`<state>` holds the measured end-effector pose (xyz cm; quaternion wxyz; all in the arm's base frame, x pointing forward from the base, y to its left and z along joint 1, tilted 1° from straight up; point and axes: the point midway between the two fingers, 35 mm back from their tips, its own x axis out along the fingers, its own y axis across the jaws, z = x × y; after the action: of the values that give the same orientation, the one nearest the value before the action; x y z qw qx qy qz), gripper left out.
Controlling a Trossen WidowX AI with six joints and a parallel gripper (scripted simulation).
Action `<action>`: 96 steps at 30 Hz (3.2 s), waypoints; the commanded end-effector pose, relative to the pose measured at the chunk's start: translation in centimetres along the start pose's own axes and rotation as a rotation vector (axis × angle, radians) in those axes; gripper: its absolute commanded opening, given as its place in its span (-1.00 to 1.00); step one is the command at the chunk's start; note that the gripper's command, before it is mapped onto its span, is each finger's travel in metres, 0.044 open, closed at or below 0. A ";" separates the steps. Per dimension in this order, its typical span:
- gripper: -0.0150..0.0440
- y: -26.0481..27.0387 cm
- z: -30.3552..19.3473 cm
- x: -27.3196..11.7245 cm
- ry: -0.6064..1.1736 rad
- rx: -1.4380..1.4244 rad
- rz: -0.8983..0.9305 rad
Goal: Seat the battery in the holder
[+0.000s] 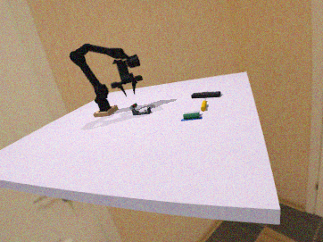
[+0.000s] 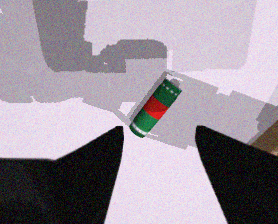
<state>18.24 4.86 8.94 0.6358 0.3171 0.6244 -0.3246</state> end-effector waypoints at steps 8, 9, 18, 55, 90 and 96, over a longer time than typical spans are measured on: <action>0.29 0.0 -1.0 3.0 0.006 0.634 -0.010; 0.29 0.0 -1.0 3.0 0.006 0.634 -0.010; 0.29 0.1 -1.0 3.5 0.006 0.634 -0.010; -0.15 0.0 -1.0 8.0 0.006 0.634 -0.010; -0.26 2.3 4.8 1.5 0.003 0.038 0.006; -0.26 2.7 7.1 1.0 0.000 -0.188 0.006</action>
<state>23.80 1.27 7.68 0.6508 0.2835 0.6409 -0.2921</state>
